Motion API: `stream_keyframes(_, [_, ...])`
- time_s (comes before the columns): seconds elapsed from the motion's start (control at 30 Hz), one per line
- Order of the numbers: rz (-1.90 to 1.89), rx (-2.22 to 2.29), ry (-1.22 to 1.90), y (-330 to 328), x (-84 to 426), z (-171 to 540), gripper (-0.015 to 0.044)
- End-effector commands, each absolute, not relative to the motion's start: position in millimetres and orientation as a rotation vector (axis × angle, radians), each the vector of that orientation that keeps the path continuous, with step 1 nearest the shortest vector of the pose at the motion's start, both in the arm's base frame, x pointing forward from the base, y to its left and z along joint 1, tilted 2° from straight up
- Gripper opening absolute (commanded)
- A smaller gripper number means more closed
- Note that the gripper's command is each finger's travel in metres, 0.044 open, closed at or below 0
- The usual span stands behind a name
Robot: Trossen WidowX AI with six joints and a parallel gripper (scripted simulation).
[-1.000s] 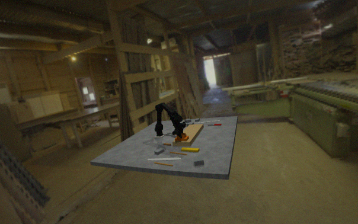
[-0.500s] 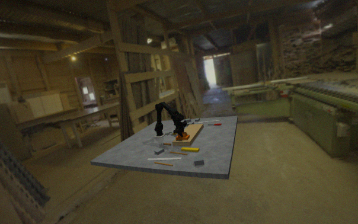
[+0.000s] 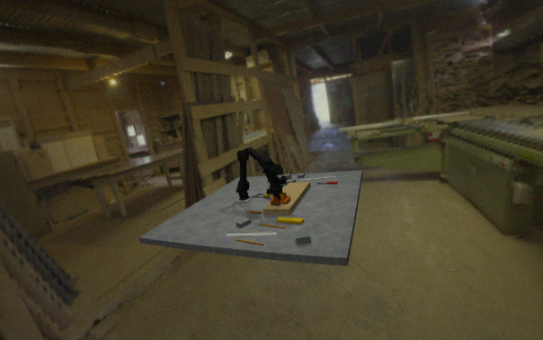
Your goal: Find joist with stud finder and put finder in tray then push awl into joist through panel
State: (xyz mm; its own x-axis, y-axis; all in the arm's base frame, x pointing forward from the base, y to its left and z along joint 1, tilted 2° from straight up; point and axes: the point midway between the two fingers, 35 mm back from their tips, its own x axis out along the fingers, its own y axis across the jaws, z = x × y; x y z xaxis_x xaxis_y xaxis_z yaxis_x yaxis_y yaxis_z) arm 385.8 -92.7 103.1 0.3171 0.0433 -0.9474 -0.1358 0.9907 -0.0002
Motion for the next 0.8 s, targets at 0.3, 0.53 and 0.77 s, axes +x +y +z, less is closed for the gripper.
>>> stream_keyframes(0.3, [0.131, -0.081, 1.243, -63, 382, 103, 0.0000])
stream_keyframes(0.53, [0.131, -0.080, 1.243, -49, 380, 103, 0.0000])
stream_keyframes(0.77, [0.132, -0.079, 1.243, -35, 378, 103, 0.0000])
